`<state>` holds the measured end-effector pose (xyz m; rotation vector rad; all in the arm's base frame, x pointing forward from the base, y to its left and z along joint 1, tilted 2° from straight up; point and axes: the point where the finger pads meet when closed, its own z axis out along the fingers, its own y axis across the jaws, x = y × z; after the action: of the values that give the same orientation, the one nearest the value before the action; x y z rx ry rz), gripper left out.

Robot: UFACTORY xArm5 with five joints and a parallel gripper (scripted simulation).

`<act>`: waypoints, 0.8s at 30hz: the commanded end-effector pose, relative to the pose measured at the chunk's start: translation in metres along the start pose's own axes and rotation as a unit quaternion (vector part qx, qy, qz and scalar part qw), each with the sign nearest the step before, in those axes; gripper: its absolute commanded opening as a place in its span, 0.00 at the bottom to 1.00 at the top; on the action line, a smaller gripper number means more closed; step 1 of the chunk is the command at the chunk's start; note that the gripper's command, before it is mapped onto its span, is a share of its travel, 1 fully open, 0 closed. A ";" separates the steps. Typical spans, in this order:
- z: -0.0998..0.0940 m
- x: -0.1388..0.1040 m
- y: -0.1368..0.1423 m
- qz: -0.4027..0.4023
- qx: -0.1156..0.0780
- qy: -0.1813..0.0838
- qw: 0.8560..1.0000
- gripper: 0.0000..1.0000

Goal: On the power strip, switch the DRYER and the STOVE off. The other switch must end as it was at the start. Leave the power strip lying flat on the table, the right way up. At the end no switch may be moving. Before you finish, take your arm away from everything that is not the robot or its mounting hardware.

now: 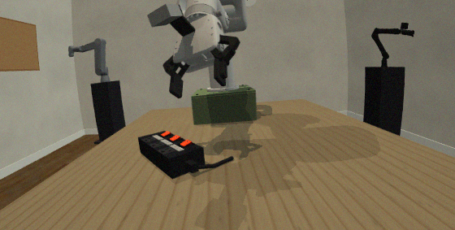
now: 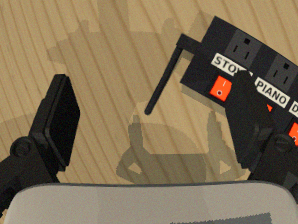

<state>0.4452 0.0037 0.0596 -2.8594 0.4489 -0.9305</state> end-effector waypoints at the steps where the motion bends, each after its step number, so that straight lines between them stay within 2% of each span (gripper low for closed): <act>1: 0.000 0.001 0.000 0.000 0.000 0.001 1.000 1.00; 18: 0.000 0.001 0.000 0.000 0.000 0.001 1.000 1.00; 20: 0.002 0.003 0.010 0.001 -0.011 -0.011 1.000 1.00; 22: 0.004 0.006 0.035 0.006 -0.035 -0.042 0.998 1.00; 23: 0.004 0.006 0.035 0.006 -0.035 -0.042 0.998 1.00; 24: 0.005 0.008 0.051 0.009 -0.049 -0.062 0.997 1.00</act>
<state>0.4437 -0.0102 0.0561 -2.8939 0.4698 -0.8823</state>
